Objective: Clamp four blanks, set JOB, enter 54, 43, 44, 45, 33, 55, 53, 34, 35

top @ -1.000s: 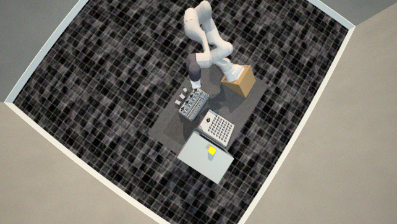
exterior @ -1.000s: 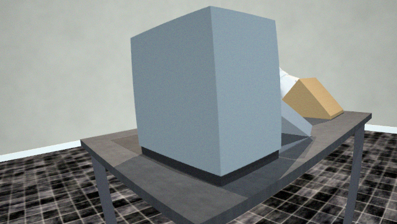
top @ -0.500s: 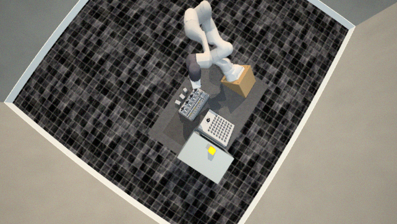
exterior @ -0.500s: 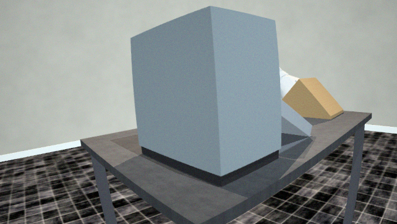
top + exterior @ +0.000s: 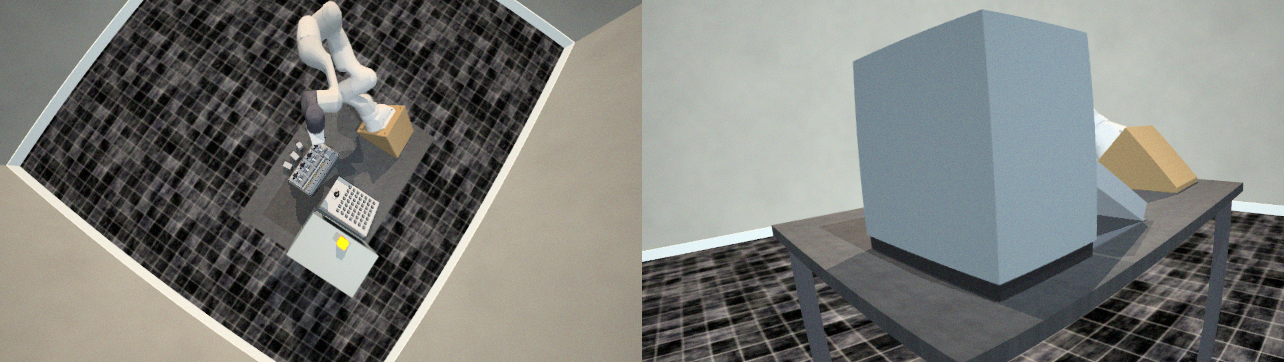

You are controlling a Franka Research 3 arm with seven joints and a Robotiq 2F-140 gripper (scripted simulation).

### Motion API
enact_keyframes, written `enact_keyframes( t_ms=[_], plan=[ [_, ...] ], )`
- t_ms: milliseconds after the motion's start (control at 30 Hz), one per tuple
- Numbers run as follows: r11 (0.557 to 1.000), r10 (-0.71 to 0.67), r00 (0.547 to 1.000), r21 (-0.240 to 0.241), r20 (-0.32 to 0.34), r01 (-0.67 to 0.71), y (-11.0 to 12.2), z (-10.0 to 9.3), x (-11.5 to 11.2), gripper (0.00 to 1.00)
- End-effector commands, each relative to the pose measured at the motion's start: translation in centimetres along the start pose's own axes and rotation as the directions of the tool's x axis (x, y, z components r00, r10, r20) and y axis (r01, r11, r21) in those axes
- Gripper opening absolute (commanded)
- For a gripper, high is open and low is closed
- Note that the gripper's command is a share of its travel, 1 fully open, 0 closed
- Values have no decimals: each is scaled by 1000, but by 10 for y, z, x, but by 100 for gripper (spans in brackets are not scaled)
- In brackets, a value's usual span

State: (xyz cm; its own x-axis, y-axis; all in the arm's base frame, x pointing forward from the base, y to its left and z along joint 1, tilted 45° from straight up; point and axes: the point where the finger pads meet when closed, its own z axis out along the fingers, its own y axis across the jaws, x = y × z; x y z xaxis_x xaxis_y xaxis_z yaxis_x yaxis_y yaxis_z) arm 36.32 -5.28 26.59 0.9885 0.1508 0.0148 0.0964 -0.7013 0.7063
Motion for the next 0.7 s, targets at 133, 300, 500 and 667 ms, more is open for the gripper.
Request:
enact_keyframes(
  t_ms=[133,300,500,667],
  plan=[
    [1000,2,1000,5,-14,-2,-1,25,5,0],
    [1000,2,1000,5,-14,-2,-1,35,5,0],
    [1000,2,1000,5,-14,-2,-1,54,6,0],
    [1000,2,1000,5,-14,-2,-1,66,6,0]
  ],
)
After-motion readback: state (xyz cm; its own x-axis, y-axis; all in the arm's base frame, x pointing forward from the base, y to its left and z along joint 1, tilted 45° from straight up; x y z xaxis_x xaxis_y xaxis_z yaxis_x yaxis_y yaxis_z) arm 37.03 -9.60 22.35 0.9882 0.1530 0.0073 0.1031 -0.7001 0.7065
